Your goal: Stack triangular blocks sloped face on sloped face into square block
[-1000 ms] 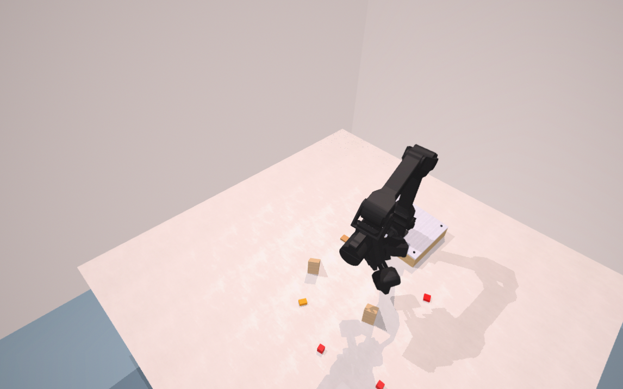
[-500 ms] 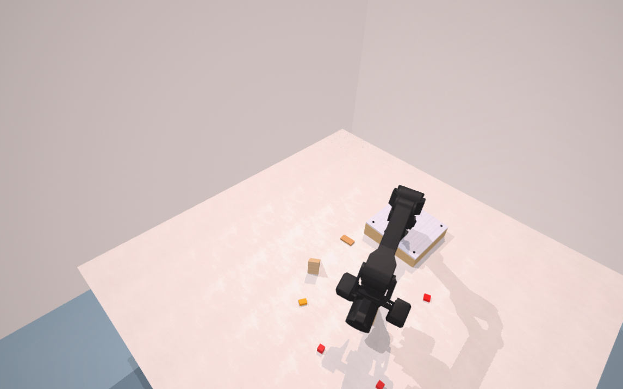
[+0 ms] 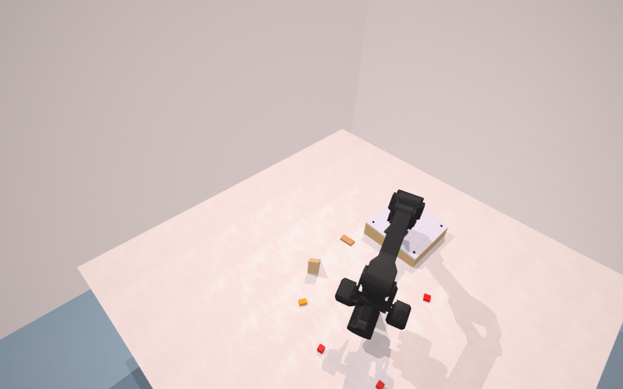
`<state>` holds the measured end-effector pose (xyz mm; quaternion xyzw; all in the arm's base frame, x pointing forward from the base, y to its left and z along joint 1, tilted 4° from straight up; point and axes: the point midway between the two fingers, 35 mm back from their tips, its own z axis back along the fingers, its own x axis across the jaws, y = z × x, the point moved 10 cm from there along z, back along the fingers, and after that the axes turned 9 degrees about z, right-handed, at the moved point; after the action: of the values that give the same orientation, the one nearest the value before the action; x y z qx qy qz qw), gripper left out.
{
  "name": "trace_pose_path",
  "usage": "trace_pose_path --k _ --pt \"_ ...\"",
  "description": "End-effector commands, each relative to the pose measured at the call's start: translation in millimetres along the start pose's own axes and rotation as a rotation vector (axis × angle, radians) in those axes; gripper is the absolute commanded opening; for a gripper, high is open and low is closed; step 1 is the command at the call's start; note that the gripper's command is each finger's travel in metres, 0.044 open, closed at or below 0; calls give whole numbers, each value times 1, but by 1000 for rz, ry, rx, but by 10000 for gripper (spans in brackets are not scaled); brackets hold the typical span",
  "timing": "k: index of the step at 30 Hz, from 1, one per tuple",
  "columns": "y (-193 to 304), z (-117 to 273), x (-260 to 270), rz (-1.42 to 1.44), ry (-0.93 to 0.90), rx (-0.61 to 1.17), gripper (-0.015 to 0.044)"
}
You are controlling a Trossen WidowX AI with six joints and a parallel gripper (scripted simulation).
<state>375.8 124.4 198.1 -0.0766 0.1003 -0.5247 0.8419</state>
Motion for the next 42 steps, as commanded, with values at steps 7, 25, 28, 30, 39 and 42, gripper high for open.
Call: trace_pose_path --k 7,25,28,30,39,42 --pt "2 -19 1 8 -1 -12 440" --pt "-1 -47 1 11 -1 1 440" --pt "-2 -52 1 12 -1 3 440" --pt "-2 -55 1 12 -1 4 440" --pt "-6 -69 0 14 -2 11 440" --pt "-7 -73 0 14 -2 12 440"
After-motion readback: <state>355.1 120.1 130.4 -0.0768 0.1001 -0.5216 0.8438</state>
